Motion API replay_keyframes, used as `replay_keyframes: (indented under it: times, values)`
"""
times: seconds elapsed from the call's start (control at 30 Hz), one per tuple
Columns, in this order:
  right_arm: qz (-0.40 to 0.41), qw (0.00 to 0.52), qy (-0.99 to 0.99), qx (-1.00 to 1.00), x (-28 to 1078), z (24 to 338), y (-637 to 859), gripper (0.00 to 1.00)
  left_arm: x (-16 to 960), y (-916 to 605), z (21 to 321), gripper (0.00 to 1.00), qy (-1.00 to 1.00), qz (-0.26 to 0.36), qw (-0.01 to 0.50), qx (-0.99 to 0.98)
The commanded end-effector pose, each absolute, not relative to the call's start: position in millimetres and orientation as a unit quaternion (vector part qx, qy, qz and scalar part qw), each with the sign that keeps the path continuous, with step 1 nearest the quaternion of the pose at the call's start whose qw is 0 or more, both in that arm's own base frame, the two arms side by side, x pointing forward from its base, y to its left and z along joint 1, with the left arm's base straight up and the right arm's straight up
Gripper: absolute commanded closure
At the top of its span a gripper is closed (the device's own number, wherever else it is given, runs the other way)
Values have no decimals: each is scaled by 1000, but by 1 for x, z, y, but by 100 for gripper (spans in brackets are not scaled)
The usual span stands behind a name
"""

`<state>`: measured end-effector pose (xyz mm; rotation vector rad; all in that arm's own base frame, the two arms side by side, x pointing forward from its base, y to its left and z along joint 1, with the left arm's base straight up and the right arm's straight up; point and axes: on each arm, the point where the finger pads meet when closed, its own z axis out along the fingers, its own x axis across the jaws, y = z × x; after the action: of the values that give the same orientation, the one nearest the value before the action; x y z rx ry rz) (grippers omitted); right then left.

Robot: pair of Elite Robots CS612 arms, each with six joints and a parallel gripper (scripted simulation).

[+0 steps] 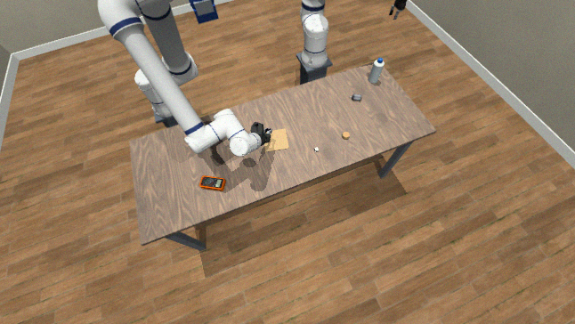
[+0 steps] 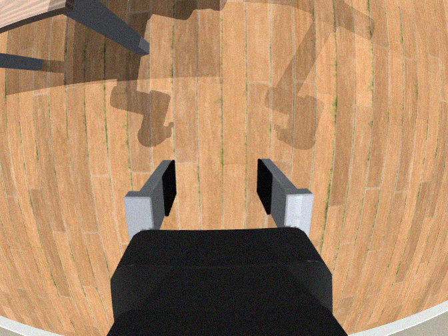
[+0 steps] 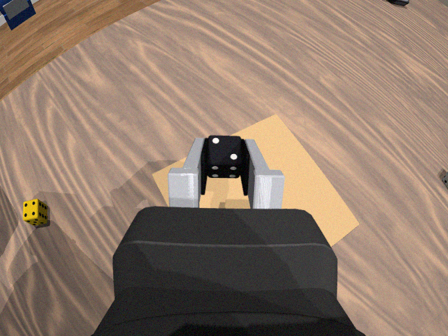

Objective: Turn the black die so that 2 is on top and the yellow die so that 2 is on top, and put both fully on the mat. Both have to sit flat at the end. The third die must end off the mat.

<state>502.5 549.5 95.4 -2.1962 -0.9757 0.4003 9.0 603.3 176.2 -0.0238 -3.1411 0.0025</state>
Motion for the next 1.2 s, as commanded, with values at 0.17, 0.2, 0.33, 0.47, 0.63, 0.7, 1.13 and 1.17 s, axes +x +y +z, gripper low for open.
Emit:
replay_keyframes:
  times: [0.17,0.2,0.33,0.47,0.63,0.7,1.13,1.17]
  values:
    - [156,350,-376,-844,503,96,550,60,9,604,177,0,-1000,0,0,-8]
    - [156,350,-376,-844,503,96,550,60,9,604,177,0,-1000,0,0,-8]
    - [156,350,-376,-844,503,96,550,60,9,604,177,0,-1000,0,0,-8]
    - [156,350,-376,-844,503,95,550,60,9,604,177,0,-1000,0,0,-8]
    - [156,350,-376,-844,503,92,550,60,9,604,177,0,-1000,0,0,-8]
    - [156,350,-376,-844,503,90,550,60,9,604,177,0,-1000,0,0,-8]
    - [156,350,-376,-844,503,74,550,60,9,604,177,0,-1000,0,0,-8]
    - [156,350,-376,-844,503,72,550,60,9,604,177,0,-1000,0,0,-8]
